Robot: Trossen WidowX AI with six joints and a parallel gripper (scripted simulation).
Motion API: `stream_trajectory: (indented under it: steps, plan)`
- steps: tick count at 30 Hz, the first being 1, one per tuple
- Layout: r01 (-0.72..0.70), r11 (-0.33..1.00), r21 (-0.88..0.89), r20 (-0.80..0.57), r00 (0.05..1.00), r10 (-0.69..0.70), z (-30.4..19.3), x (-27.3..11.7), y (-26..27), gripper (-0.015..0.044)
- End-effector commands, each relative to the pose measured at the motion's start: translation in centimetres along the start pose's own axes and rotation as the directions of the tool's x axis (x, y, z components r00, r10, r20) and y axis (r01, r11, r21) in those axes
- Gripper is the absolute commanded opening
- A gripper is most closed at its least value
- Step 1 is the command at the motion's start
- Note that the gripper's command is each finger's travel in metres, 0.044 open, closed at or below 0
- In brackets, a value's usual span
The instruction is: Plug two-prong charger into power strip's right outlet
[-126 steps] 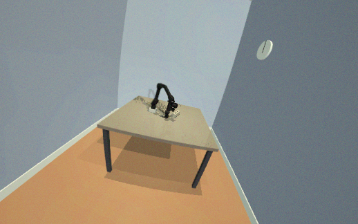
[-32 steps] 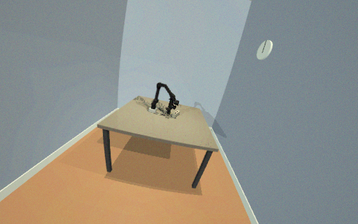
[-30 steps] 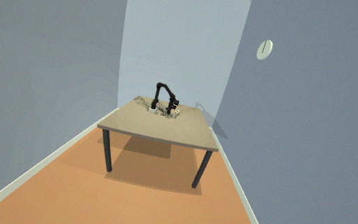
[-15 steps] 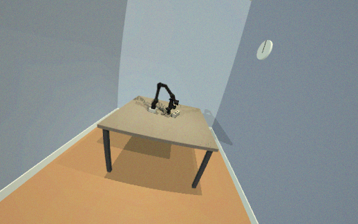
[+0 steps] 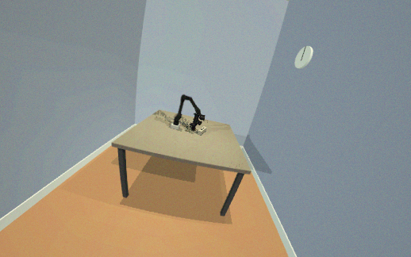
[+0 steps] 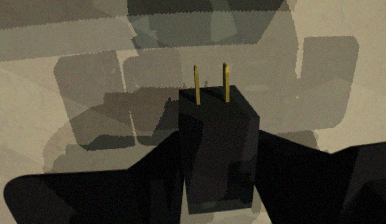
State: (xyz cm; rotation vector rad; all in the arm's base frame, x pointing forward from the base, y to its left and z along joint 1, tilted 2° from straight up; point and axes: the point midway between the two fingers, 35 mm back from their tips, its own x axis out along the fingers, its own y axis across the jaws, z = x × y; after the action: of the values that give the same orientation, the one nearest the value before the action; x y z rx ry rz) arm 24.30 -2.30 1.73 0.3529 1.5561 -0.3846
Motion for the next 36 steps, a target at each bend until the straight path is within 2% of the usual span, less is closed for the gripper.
stream_trajectory:
  steps: [1, 36]
  plan:
    - [-0.002, 1.000, 0.011, -0.005, 1.000, 0.002, -0.1, 0.2, 0.1, 0.0000]
    - [-0.003, 1.000, 0.030, -0.003, 1.000, 0.003, 4.1, 0.2, 0.9, 0.0000]
